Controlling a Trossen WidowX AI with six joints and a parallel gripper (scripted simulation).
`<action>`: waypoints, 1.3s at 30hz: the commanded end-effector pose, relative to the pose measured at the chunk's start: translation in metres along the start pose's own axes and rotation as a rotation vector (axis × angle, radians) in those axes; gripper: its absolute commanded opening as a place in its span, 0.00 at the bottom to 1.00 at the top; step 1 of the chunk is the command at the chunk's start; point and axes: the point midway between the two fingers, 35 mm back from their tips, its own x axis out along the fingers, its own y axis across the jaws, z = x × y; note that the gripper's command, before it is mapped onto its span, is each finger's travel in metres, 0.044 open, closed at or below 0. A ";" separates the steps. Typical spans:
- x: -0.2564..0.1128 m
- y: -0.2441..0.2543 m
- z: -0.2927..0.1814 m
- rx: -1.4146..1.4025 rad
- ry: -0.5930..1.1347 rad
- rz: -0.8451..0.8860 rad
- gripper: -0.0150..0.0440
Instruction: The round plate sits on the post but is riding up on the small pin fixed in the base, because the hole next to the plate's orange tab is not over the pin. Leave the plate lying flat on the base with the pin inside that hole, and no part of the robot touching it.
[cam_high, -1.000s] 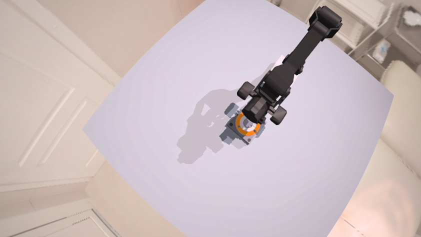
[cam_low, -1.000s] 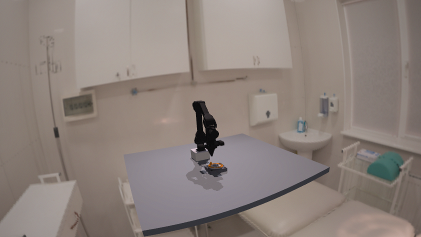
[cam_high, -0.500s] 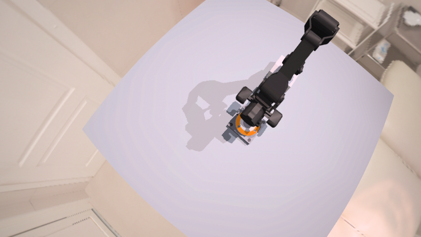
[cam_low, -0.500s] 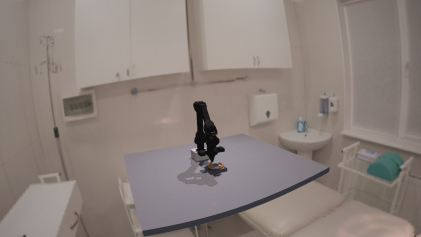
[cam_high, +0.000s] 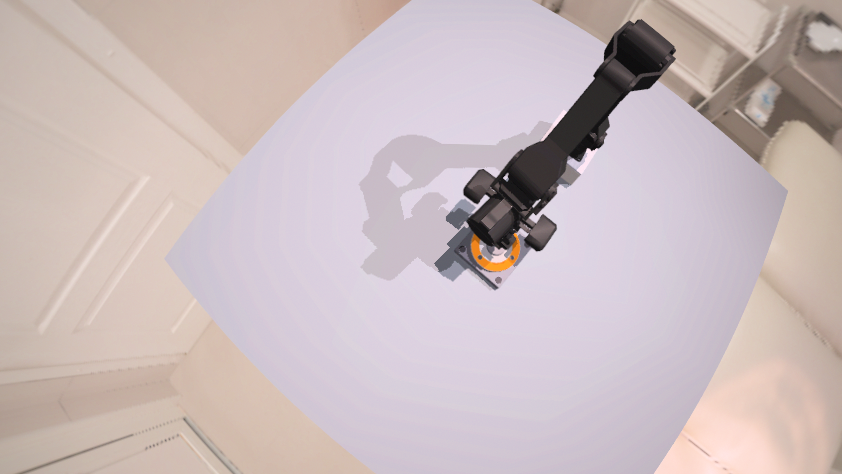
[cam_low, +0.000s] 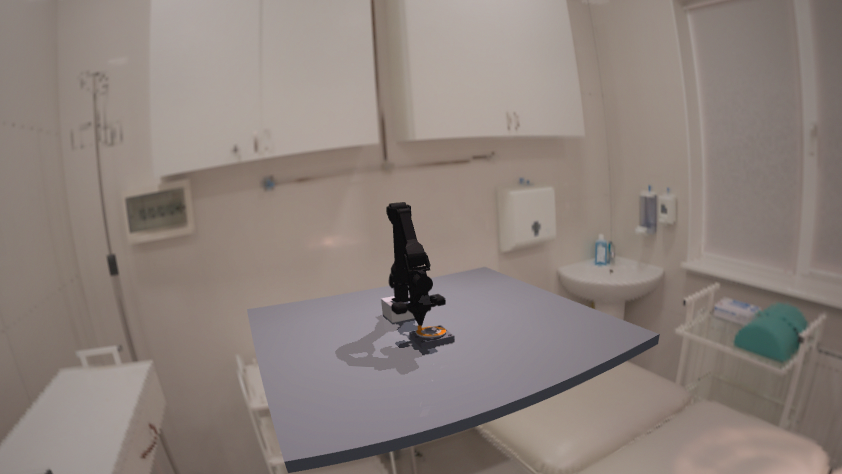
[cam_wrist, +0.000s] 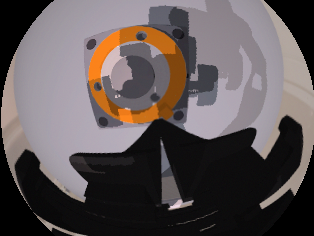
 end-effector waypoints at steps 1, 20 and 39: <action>0.001 -0.006 0.004 -0.003 0.000 -0.001 0.25; -0.002 -0.026 0.023 -0.003 -0.002 -0.003 0.25; -0.001 -0.030 0.033 -0.003 -0.003 -0.003 0.25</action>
